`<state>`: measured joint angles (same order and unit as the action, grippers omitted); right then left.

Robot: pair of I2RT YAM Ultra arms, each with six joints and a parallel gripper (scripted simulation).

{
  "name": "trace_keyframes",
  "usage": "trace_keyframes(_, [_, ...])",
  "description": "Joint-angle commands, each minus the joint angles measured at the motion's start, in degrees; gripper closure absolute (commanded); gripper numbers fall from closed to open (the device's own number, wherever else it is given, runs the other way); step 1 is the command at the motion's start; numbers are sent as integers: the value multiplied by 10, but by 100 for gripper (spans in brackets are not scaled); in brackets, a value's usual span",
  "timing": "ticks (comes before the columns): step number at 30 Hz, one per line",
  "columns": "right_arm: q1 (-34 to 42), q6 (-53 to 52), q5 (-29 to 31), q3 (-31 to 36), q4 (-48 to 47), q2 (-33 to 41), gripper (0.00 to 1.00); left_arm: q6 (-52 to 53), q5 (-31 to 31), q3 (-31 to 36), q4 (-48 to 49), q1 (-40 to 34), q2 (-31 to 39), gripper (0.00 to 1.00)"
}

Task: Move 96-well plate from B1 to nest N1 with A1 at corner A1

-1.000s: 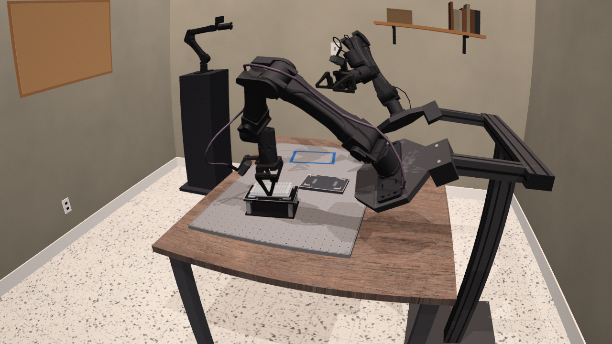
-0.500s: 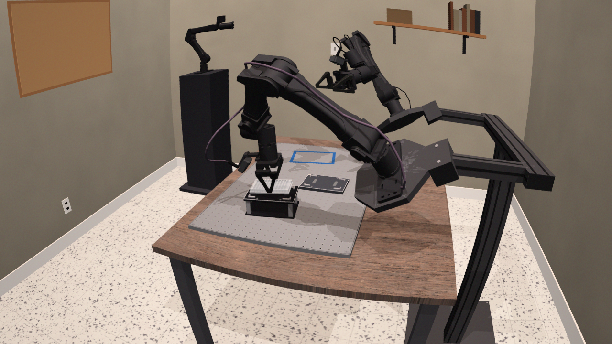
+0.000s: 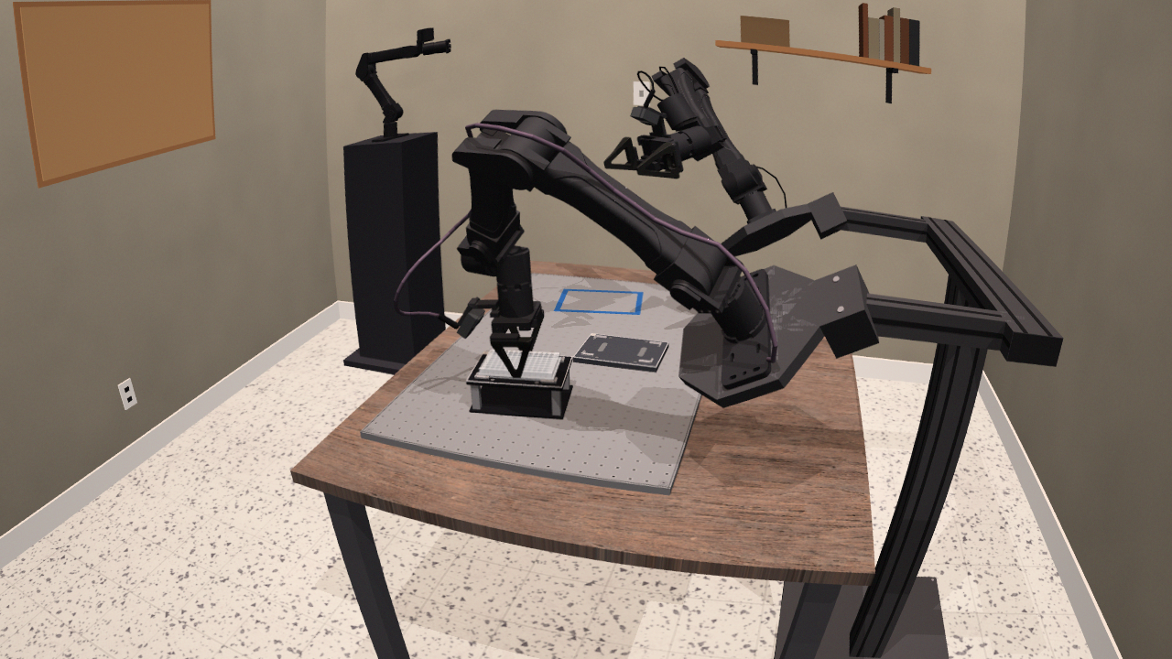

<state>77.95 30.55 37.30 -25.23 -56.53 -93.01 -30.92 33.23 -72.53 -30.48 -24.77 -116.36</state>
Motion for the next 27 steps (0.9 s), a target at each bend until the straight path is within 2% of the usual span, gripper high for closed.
trace_keyframes(1, [6, 1, -2, -2, -11, 0, 0, 11, 2, -1, 30, 3, -12, 19])
trace_keyframes(7, [6, 1, -2, -2, -11, 0, 0, 7, 2, 6, 22, 5, -13, 19])
trace_keyframes(11, [6, 1, -2, -2, -11, 0, 0, -13, 10, -21, -19, -16, 3, 19])
trace_keyframes(23, [6, 1, -2, -2, -11, 0, 0, -15, 11, -21, -23, -16, 3, 19])
trace_keyframes(27, [6, 1, -2, -2, -11, 0, 0, -29, 20, -8, -43, -28, 28, 19])
